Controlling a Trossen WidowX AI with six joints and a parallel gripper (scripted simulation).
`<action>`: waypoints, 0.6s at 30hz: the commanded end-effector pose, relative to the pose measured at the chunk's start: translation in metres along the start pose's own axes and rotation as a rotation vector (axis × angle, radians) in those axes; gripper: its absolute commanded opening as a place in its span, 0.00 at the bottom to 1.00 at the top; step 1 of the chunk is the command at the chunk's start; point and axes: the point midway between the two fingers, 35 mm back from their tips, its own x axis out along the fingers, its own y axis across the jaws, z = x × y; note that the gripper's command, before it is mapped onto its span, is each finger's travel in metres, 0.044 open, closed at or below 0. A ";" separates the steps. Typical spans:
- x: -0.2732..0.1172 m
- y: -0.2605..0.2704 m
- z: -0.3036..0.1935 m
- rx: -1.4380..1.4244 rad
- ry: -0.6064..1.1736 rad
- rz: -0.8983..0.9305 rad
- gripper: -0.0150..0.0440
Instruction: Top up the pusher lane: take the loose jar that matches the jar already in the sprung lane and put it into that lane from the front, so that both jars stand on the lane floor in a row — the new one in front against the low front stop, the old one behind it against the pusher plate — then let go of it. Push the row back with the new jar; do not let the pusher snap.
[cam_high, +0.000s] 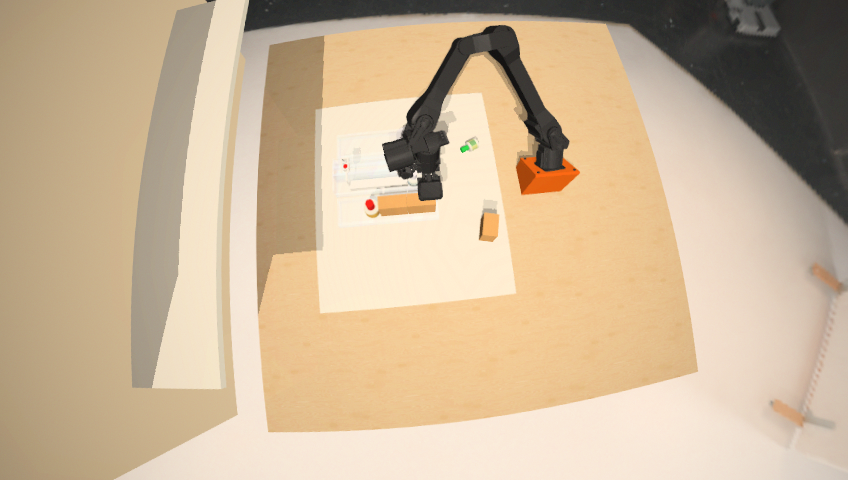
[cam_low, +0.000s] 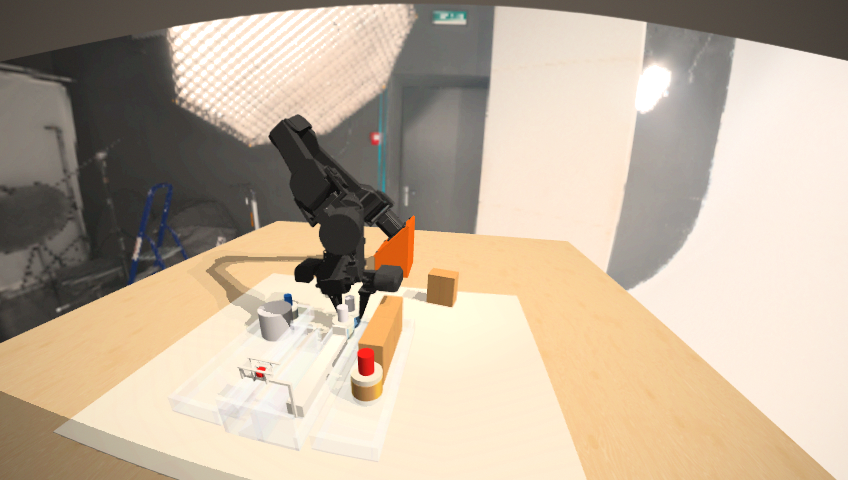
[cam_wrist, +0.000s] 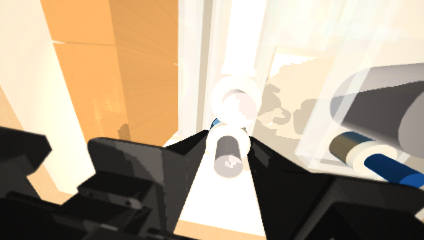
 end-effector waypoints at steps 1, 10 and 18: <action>0.000 0.000 0.000 0.004 0.001 -0.002 0.48; -0.001 0.000 0.000 0.004 0.001 -0.002 0.72; -0.020 0.000 0.000 0.004 0.001 -0.001 0.72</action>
